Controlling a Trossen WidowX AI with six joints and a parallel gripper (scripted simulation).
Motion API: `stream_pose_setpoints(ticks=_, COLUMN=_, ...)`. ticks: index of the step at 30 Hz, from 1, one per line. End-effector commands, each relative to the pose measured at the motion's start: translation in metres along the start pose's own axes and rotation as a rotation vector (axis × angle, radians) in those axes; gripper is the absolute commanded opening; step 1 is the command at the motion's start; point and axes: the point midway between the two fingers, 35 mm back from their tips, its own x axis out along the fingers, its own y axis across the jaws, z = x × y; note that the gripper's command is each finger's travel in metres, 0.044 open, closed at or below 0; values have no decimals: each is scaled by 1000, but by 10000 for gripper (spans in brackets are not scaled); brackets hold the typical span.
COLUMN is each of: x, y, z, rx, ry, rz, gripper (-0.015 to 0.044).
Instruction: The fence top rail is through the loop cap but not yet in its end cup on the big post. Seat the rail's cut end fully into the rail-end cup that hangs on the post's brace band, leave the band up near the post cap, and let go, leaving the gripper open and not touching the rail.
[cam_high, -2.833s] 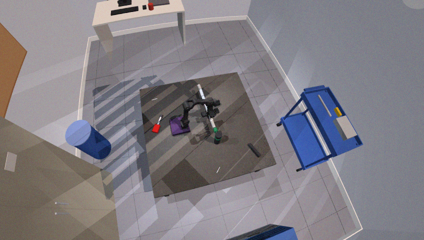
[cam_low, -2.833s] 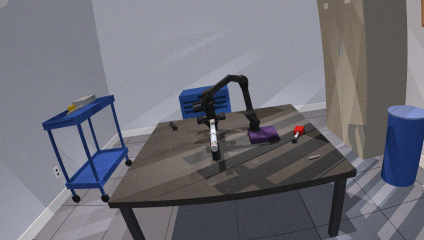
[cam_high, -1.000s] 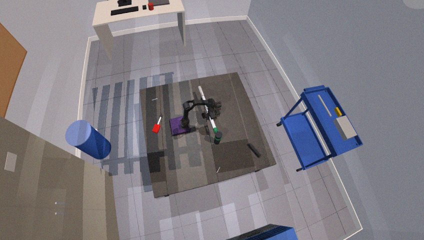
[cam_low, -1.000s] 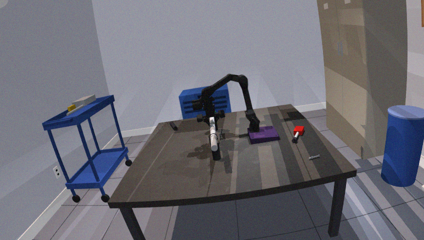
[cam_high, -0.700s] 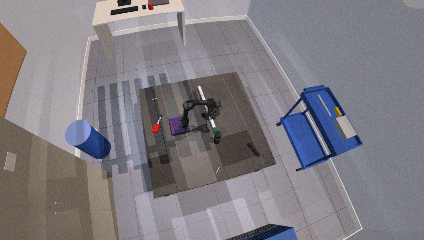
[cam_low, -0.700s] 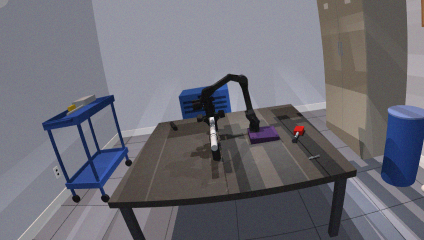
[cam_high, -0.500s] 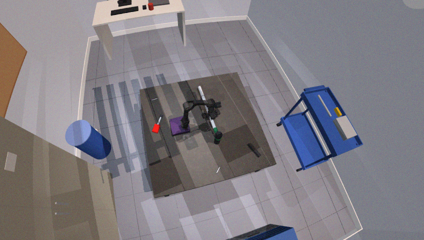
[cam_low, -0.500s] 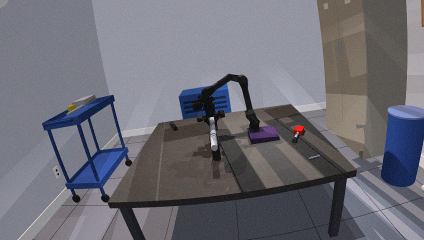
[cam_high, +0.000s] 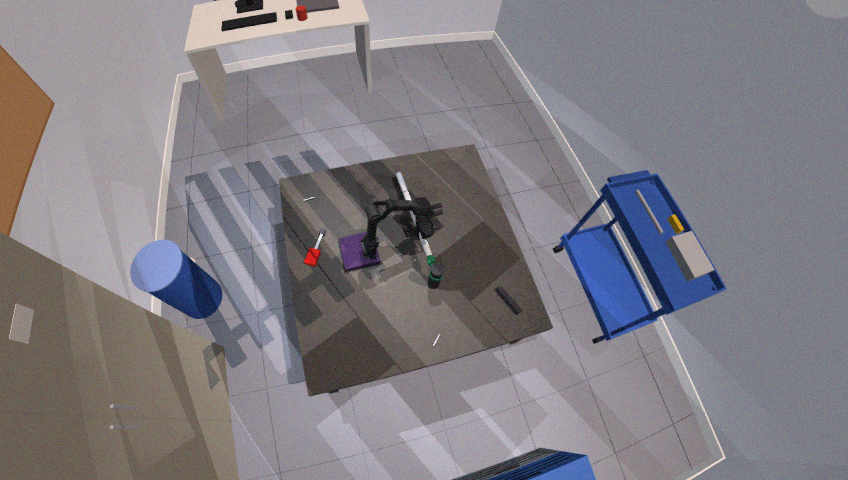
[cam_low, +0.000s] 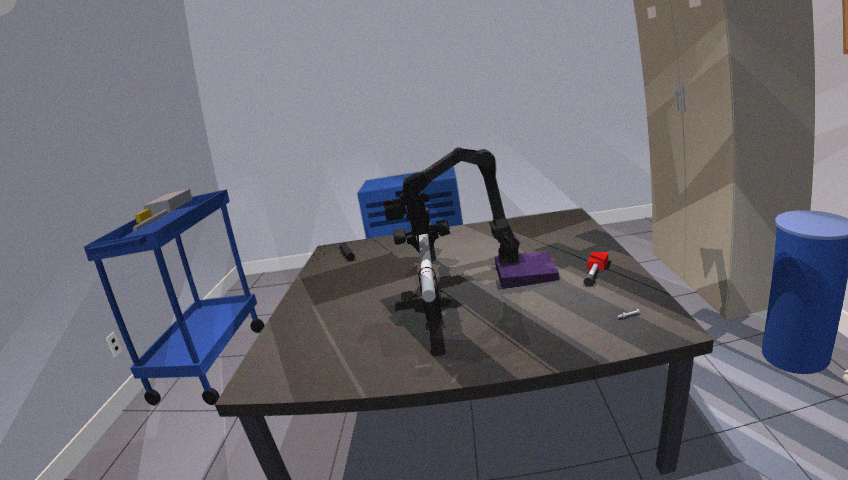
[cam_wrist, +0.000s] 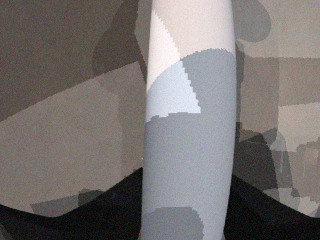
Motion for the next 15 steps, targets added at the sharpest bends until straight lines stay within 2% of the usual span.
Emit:
stream_pose_setpoints(ticks=1, x=-1, y=0, z=5, rx=4, ry=-16, rz=5, gripper=0)
stream_pose_setpoints(ticks=15, x=0, y=0, z=0, rx=0, ry=0, rz=0, gripper=0)
